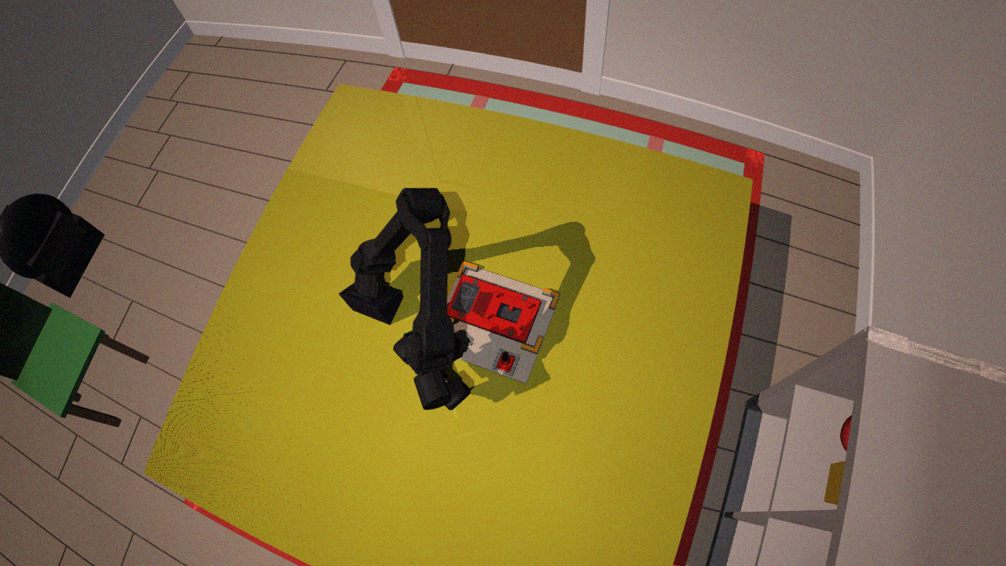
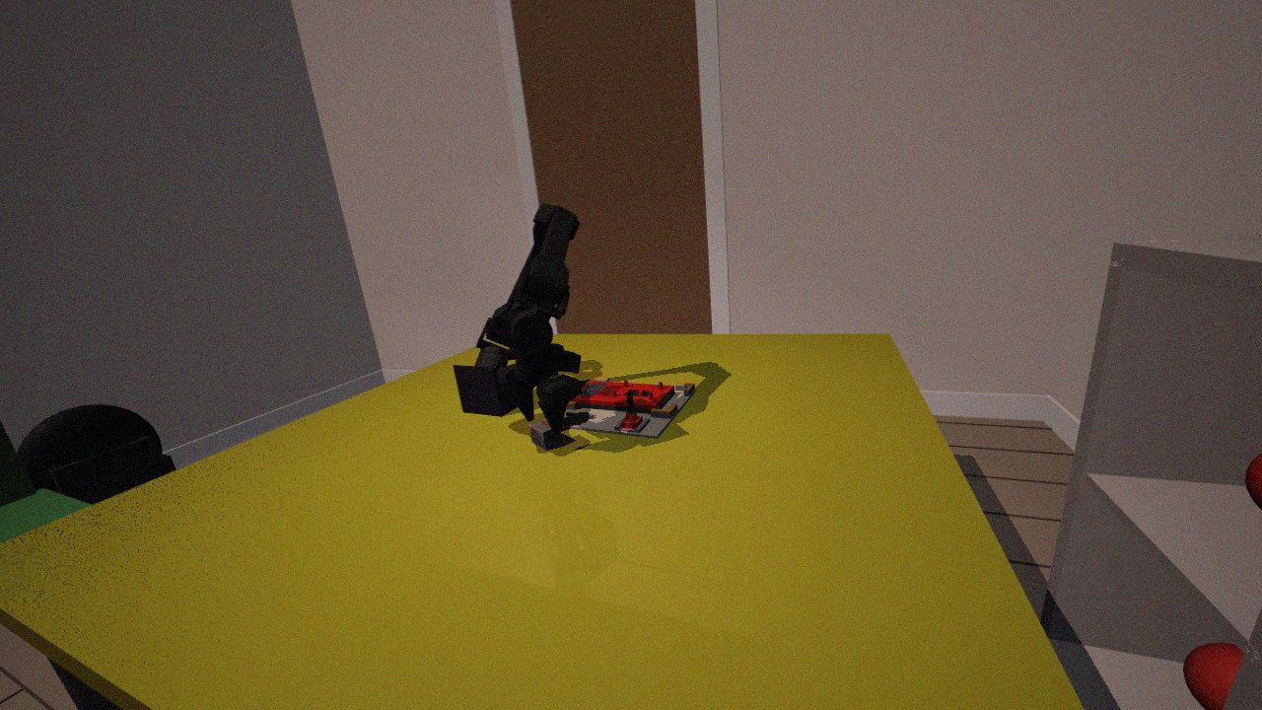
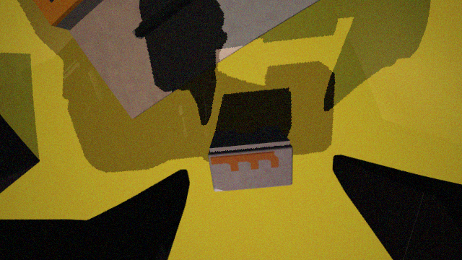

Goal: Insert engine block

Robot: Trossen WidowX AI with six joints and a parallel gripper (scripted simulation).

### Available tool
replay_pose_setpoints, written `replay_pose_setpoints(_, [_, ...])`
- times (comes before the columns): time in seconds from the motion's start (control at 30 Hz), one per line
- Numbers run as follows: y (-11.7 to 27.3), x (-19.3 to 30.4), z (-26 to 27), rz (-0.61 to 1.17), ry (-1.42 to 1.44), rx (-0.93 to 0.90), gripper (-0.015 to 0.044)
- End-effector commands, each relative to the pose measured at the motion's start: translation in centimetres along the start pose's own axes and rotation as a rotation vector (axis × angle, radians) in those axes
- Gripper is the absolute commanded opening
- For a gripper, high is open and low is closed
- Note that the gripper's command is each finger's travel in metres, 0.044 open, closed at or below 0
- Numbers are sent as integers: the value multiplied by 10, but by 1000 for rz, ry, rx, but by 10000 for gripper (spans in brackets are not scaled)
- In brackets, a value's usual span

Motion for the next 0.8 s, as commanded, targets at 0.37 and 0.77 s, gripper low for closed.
replay_pose_setpoints(0.37, [-23,-1,5,-7,-8,-15,414])
replay_pose_setpoints(0.77, [-23,-1,5,-7,-8,-15,216])
Point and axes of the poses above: the point midway between the two fingers, 35 mm back from their tips, its own y axis back along the fingers, its own z axis across the jaws, x = y × z, the point moved 1 cm from there along y, back along the fingers, and after that the axes turned 9 degrees about -y, right-handed, at the moved point
